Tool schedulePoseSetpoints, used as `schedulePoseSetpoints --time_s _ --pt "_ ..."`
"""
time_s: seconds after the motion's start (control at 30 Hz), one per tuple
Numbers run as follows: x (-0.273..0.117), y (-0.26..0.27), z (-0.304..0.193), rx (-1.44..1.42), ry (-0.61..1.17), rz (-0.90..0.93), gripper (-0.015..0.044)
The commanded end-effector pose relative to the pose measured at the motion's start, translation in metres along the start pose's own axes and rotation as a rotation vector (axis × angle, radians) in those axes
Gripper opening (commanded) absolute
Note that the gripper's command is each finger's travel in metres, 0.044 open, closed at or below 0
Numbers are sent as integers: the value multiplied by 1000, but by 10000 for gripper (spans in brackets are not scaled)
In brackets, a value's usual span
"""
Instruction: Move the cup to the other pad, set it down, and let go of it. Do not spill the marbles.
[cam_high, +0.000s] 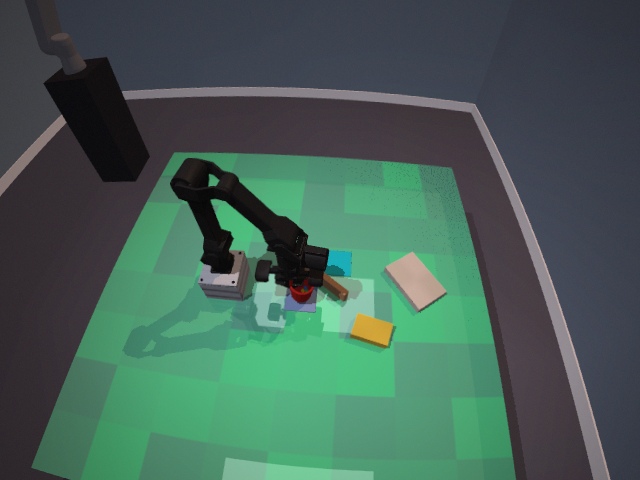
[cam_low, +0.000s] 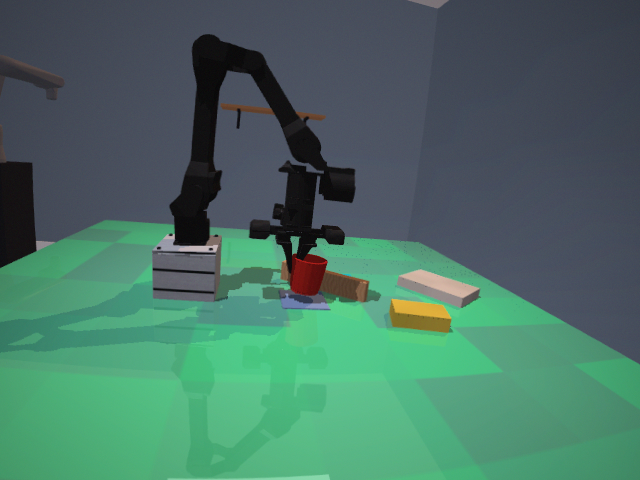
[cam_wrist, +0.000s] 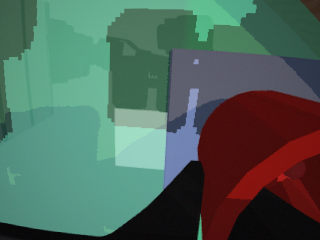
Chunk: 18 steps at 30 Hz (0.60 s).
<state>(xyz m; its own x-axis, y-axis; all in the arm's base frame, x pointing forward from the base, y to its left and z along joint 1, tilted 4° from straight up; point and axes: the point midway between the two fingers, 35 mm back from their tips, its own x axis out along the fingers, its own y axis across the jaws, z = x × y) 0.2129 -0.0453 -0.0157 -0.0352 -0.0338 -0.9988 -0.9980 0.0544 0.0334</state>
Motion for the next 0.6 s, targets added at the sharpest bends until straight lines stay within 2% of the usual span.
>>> schedulePoseSetpoints --time_s 0.0,0.3,0.57 --pt "-16 -2 0 3 3 -4 0" --pt "-49 -2 1 1 6 -3 0" --pt "-52 -2 2 1 6 -3 0"
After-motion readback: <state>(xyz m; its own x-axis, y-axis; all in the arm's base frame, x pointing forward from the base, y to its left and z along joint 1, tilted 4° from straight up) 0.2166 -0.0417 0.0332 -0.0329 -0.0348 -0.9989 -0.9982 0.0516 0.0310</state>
